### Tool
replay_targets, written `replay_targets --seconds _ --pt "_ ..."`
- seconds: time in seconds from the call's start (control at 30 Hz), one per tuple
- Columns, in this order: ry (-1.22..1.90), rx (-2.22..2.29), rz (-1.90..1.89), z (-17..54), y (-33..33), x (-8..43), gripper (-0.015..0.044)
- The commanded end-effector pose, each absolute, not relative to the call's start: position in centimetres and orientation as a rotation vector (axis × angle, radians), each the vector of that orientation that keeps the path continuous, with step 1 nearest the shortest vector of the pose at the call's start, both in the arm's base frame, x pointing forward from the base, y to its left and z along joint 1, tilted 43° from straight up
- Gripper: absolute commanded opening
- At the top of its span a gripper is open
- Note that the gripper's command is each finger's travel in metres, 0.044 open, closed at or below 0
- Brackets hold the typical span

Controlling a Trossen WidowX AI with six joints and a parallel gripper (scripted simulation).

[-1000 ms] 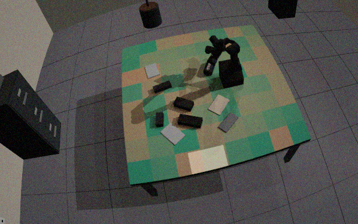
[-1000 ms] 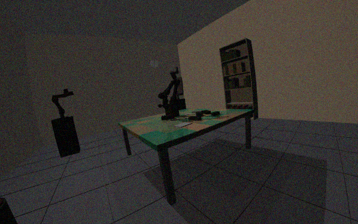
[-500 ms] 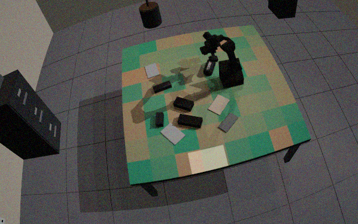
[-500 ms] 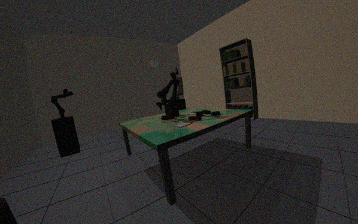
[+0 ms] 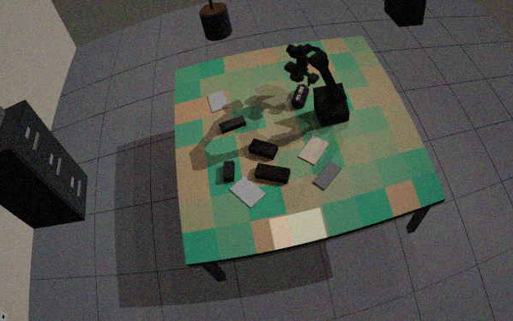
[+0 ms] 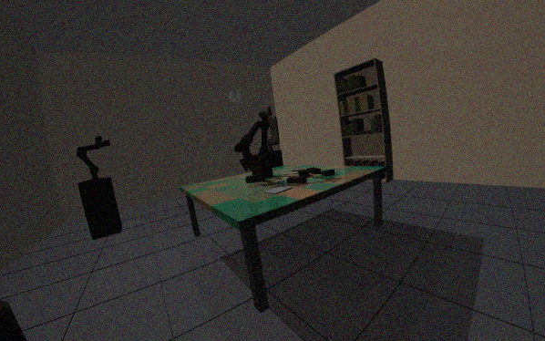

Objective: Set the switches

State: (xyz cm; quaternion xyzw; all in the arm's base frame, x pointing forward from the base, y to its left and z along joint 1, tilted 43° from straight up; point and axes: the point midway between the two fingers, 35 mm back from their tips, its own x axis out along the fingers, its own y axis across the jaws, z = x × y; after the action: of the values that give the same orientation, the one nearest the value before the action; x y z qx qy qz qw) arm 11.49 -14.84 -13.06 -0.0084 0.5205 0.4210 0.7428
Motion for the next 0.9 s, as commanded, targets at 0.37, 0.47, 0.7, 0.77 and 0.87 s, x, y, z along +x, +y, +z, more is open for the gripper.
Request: replay_targets --seconds 0.37,0.47,0.7,0.77,0.87 --pt "0.998 -0.218 1.178 -14.1 -15.2 11.1 0.044" --pt "0.998 -0.218 1.178 -14.4 -15.0 11.1 0.044" --pt "0.998 -0.218 1.177 -15.3 -14.3 11.2 0.044" --pt "0.998 -0.219 1.177 -15.5 -14.0 11.2 0.044" --pt "0.998 -0.219 1.177 -15.9 -13.7 11.2 0.044"
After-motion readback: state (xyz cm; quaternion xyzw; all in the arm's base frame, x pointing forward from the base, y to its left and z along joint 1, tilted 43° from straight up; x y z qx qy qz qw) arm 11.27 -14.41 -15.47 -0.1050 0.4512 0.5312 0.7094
